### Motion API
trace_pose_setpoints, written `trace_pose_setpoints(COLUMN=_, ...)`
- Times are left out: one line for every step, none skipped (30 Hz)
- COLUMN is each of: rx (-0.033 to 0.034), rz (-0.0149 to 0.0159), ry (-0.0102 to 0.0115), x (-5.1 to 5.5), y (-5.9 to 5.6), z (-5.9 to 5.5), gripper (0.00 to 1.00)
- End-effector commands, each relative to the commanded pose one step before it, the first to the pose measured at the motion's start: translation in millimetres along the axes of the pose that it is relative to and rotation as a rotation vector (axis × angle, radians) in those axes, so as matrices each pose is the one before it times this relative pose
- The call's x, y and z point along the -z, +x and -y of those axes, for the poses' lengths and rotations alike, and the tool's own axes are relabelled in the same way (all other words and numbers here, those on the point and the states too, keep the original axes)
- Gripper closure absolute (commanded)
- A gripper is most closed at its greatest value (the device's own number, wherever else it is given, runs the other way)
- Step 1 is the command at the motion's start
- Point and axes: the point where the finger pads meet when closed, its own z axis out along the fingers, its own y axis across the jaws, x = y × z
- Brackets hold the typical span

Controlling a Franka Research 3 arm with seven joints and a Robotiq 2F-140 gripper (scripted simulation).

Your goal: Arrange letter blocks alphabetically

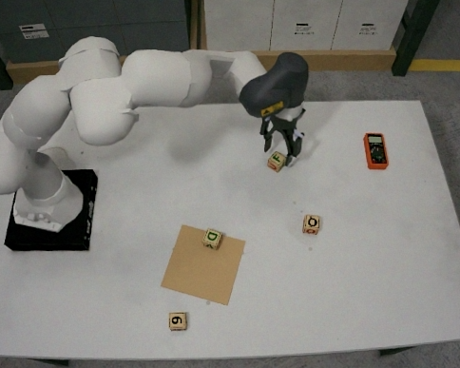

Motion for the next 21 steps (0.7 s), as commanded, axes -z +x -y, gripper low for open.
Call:
trace_pose_setpoints(rx=-0.00374, rz=-0.00116, ry=-0.00160, x=0.04, y=0.82, z=-0.47, gripper=0.45)
trace_pose_setpoints(rx=0.00000, rz=0.00000, ry=0.00000, x=0.00, y=0.00, z=0.00, gripper=0.45)
trace_pose_setpoints(rx=0.00000, rz=0.00000, ry=0.00000, x=0.00, y=0.00, z=0.00, gripper=0.45)
trace_pose_setpoints(rx=0.00000, rz=0.00000, ry=0.00000, x=0.00, y=0.00, z=0.00, gripper=0.45)
trace_pose_setpoints(rx=0.00000, rz=0.00000, ry=0.00000, x=0.00, y=0.00, z=0.00, gripper=0.45)
trace_pose_setpoints(rx=0.00000, rz=0.00000, ry=0.00000, x=0.00, y=0.00, z=0.00, gripper=0.45)
trace_pose_setpoints(rx=0.00000, rz=0.00000, ry=0.00000, x=0.00, y=0.00, z=0.00, gripper=0.45)
trace_pose_setpoints(rx=0.00000, rz=0.00000, ry=0.00000, x=0.00, y=0.00, z=0.00, gripper=0.45)
trace_pose_setpoints(rx=0.00000, rz=0.00000, ry=0.00000, x=0.00, y=0.00, z=0.00, gripper=0.45)
trace_pose_setpoints(rx=0.00000, rz=0.00000, ry=0.00000, x=0.00, y=0.00, z=0.00, gripper=0.45)
trace_pose_setpoints(rx=0.00000, rz=0.00000, ry=0.00000, x=0.00, y=0.00, z=0.00, gripper=0.45)
trace_pose_setpoints(rx=0.00000, rz=0.00000, ry=0.00000, x=0.00, y=0.00, z=0.00, gripper=0.45)
trace_pose_setpoints(rx=0.00000, rz=0.00000, ry=0.00000, x=0.00, y=0.00, z=0.00, gripper=0.45)
trace_pose_setpoints(rx=0.00000, rz=0.00000, ry=0.00000, x=0.00, y=0.00, z=0.00, gripper=0.45)
trace_pose_setpoints(rx=0.00000, rz=0.00000, ry=0.00000, x=-0.02, y=0.00, z=0.00, gripper=0.45)
trace_pose_setpoints(rx=0.00000, rz=0.00000, ry=0.00000, x=-0.13, y=0.00, z=0.00, gripper=0.45)
trace_pose_setpoints(rx=0.00000, rz=0.00000, ry=0.00000, x=-0.33, y=0.00, z=0.00, gripper=0.45)
trace_pose_setpoints(rx=0.00000, rz=0.00000, ry=0.00000, x=-0.60, y=0.00, z=0.00, gripper=0.45)
trace_pose_setpoints(rx=0.00000, rz=0.00000, ry=0.00000, x=-0.91, y=0.00, z=0.00, gripper=0.45)
trace_pose_setpoints(rx=0.00000, rz=0.00000, ry=0.00000, x=-1.26, y=0.00, z=0.00, gripper=0.45)
trace_pose_setpoints(rx=0.00000, rz=0.00000, ry=0.00000, x=-1.61, y=0.00, z=0.00, gripper=0.45)
